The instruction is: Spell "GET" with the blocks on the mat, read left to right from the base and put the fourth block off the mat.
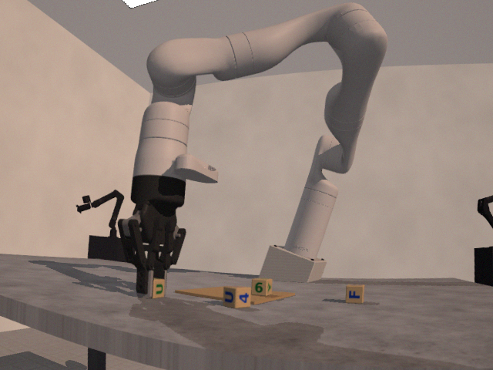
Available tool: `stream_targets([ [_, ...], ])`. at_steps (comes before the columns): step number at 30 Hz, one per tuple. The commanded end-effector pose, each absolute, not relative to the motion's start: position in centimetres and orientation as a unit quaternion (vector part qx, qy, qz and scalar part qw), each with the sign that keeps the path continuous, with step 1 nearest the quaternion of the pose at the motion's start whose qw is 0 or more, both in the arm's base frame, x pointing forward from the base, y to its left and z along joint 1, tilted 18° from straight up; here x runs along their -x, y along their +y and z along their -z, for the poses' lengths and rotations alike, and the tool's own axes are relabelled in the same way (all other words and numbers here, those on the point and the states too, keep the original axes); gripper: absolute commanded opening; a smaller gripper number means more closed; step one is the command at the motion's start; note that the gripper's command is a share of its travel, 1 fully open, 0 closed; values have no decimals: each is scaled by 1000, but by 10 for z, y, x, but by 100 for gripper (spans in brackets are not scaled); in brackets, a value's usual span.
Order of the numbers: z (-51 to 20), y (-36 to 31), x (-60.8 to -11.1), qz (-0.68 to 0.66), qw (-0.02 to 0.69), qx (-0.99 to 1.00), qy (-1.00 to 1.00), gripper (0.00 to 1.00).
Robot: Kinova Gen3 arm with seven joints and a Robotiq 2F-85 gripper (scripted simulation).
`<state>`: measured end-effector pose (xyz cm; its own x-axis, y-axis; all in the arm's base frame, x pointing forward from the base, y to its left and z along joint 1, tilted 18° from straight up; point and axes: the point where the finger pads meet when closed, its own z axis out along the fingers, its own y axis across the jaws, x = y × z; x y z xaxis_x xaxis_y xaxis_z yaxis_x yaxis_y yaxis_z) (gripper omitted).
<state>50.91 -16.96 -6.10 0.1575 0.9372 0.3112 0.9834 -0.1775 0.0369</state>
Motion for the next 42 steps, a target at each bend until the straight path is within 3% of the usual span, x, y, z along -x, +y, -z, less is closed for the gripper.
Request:
stream_targets([
  [1, 57, -171, -509, 133, 86, 756, -635, 21],
  [18, -28, -198, -501, 133, 86, 756, -635, 21],
  [34, -35, -199, -499, 133, 86, 756, -635, 21],
  [42, -45, -166, -456, 130, 85, 764, -626, 21],
])
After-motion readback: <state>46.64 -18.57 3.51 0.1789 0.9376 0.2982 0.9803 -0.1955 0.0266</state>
